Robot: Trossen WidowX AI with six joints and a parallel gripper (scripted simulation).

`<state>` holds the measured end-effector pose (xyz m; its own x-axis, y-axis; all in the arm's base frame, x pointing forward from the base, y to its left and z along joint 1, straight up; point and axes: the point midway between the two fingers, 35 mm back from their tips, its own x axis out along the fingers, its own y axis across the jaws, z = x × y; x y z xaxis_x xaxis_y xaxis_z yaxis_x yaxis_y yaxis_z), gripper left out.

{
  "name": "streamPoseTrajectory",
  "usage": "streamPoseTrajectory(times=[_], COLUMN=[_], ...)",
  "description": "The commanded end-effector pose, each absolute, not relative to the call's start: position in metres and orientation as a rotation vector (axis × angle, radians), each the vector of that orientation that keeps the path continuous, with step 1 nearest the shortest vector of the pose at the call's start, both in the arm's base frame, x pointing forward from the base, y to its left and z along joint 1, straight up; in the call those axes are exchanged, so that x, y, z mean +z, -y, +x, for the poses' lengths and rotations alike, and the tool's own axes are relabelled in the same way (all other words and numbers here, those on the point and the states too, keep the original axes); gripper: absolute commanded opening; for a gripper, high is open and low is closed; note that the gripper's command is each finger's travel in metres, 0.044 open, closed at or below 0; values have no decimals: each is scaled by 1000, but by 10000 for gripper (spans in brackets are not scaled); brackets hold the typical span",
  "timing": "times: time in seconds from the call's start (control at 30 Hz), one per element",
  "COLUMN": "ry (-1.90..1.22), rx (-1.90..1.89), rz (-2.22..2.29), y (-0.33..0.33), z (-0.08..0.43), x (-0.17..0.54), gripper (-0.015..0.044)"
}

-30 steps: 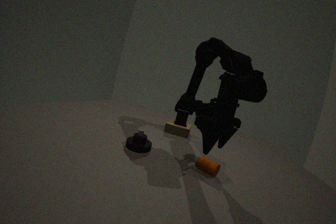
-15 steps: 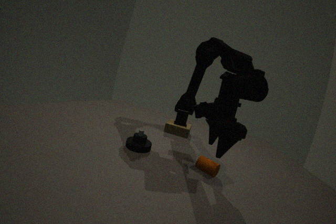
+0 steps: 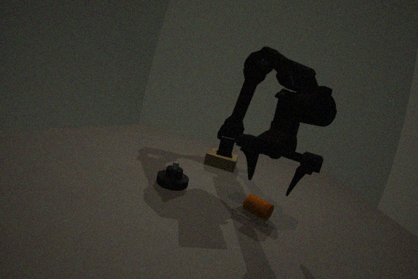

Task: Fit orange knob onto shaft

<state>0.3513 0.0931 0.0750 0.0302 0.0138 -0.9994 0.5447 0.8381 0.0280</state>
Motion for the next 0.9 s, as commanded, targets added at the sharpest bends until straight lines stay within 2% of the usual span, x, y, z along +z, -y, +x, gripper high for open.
streamPoseTrajectory(times=[0.0,0.3,0.87], ry=[-1523,-1425,-1421], rx=[224,663,675], rz=[-209,-666,-679], y=[-97,-99,-99], z=[355,357,357], x=[80,82,76], gripper=[440,440,440])
